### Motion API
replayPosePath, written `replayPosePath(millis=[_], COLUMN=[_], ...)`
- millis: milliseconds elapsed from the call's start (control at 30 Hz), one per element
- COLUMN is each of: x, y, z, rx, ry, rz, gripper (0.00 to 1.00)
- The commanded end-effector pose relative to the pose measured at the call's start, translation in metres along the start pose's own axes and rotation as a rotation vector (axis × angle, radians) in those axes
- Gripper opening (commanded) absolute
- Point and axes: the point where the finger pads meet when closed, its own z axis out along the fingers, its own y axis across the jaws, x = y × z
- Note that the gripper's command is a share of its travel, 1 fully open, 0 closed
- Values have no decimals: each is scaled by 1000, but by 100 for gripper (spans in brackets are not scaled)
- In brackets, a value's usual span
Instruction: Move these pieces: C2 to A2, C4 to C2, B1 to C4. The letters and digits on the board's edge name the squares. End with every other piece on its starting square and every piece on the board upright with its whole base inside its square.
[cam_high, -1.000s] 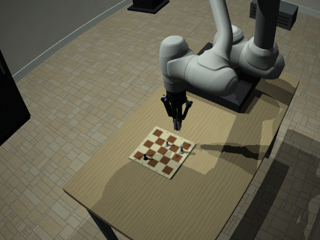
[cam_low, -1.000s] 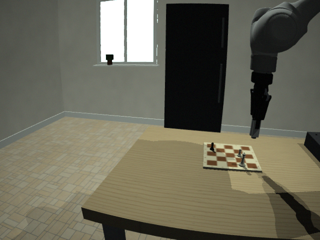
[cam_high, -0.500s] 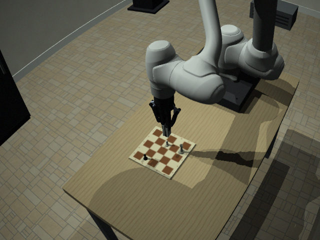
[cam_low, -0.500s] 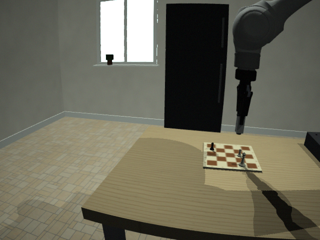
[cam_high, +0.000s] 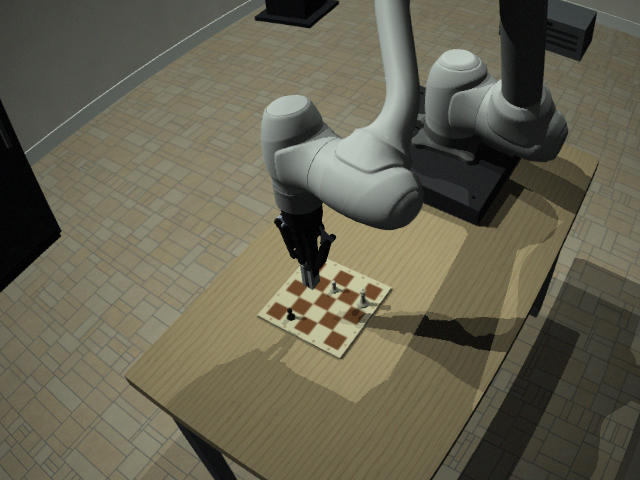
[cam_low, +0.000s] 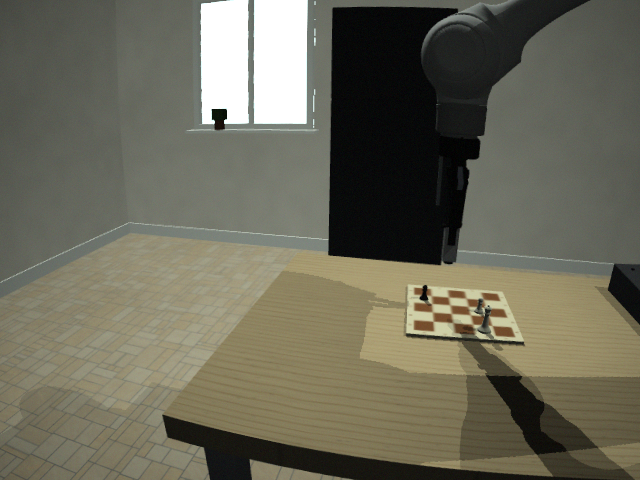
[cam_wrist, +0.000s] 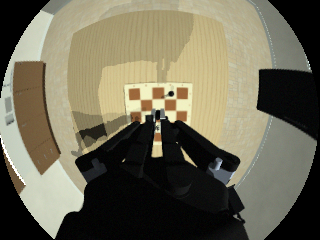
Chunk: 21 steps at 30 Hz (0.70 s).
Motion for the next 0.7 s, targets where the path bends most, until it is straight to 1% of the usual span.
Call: replayPosePath(millis=[0, 133, 233, 367, 533, 600, 667], x=[0, 0, 0, 0, 0, 0, 0], y=[0, 0, 0, 0, 0, 0, 0], z=[0, 2, 8, 22, 45, 45, 55], rx=[0, 0, 0, 0, 0, 0, 0], ry=[0, 0, 0, 0, 0, 0, 0], rz=[0, 0, 0, 0, 0, 0, 0], gripper=[0, 0, 0, 0, 0, 0, 0])
